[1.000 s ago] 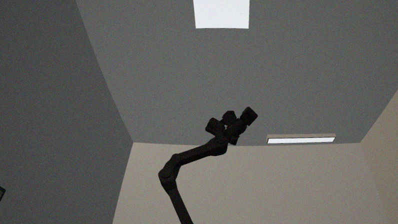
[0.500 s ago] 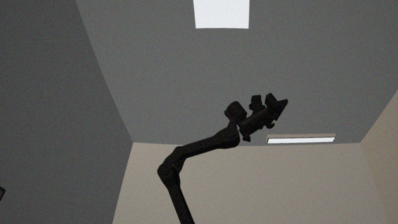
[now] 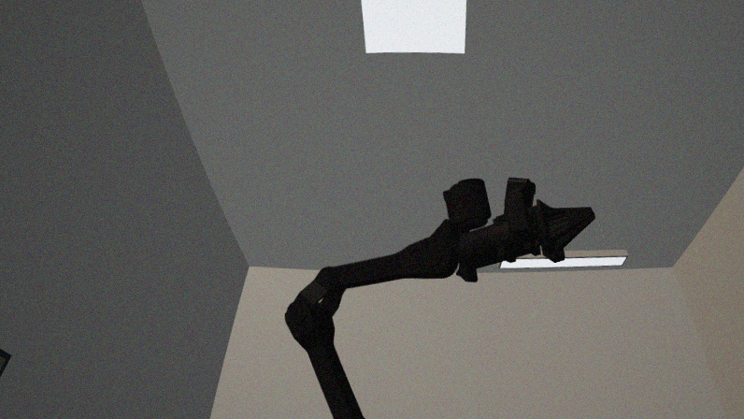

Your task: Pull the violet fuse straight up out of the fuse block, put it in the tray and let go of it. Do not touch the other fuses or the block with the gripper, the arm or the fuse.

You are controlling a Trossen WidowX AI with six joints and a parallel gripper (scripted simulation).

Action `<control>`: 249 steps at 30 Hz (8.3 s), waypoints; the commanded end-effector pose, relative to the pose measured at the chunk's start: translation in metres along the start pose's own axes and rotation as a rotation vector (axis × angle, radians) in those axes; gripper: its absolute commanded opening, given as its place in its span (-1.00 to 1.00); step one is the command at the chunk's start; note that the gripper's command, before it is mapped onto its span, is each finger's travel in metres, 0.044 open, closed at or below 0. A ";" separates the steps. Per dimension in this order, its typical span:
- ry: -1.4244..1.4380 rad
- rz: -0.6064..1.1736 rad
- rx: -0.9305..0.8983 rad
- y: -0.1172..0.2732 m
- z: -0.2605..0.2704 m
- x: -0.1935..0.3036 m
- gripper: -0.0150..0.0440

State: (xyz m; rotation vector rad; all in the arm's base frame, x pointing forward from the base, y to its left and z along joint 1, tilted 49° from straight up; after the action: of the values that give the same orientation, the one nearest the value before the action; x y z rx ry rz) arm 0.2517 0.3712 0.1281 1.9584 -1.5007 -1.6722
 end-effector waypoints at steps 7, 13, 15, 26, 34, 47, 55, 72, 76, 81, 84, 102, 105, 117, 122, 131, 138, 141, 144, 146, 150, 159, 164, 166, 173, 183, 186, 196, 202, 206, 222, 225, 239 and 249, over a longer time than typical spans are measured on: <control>0.103 0.403 0.140 -0.016 -0.061 0.097 -0.25; 0.144 0.712 0.185 -0.010 -0.096 0.170 -0.25; 0.158 0.816 0.186 -0.004 -0.106 0.194 -0.25; 0.243 1.403 0.025 0.054 -0.133 0.321 -0.25; 0.255 1.475 -0.019 0.058 -0.136 0.335 -0.25; 0.255 1.475 -0.020 0.056 -0.137 0.346 -0.25; 0.255 1.475 -0.020 0.055 -0.139 0.354 -0.25; 0.255 1.477 -0.019 0.054 -0.141 0.366 -0.25; 0.255 1.477 -0.019 0.053 -0.141 0.369 -0.25; 0.255 1.477 -0.019 0.053 -0.142 0.374 -0.25; 0.255 1.477 -0.019 0.053 -0.142 0.375 -0.25; 0.251 1.475 -0.019 0.053 -0.142 0.373 -0.49; 0.251 1.474 -0.019 0.053 -0.142 0.371 -0.49; 0.252 1.474 -0.020 0.053 -0.141 0.365 -0.49; 0.252 1.474 -0.020 0.053 -0.140 0.363 -0.49; 0.252 1.474 -0.020 0.054 -0.140 0.359 -0.49; 0.253 1.474 -0.020 0.054 -0.139 0.355 -0.49; 0.253 1.474 -0.020 0.054 -0.139 0.354 -0.49; 0.253 1.474 -0.020 0.054 -0.139 0.352 -0.49; 0.253 1.474 -0.020 0.054 -0.139 0.351 -0.49; 0.253 1.474 -0.020 0.055 -0.139 0.350 -0.49; 0.253 1.474 -0.020 0.055 -0.138 0.345 -0.49; 0.254 1.475 -0.020 0.055 -0.137 0.343 -0.49; 0.254 1.475 -0.020 0.056 -0.137 0.342 -0.49; 0.254 1.475 -0.020 0.056 -0.137 0.338 -0.49; 0.254 1.474 -0.020 0.057 -0.135 0.327 -0.49; 0.254 1.474 -0.020 0.057 -0.135 0.323 -0.49; 0.251 1.468 -0.025 0.068 -0.148 0.313 -0.49; 0.247 1.456 -0.031 0.095 -0.182 0.310 -0.49; 0.246 1.453 -0.031 0.116 -0.203 0.310 -0.49; 0.257 1.480 -0.016 0.216 -0.262 0.311 -0.49; 0.257 1.480 -0.016 0.218 -0.262 0.311 -0.49; 0.256 1.480 -0.016 0.215 -0.266 0.332 -0.49; 0.257 1.482 -0.015 0.214 -0.268 0.348 -0.49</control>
State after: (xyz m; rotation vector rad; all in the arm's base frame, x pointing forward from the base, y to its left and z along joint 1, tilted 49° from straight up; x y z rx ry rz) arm 0.3035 -0.1116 0.1445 0.4947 -1.9276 -0.6787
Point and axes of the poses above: the point midway between the two fingers, 35 mm back from their tips, its own y axis back along the fingers, its own z axis across the jaws, x = y × z, the point moved 9 cm from there along y, back along the fingers, and after that the axes turned 11 degrees about y, right-handed, at the moved point
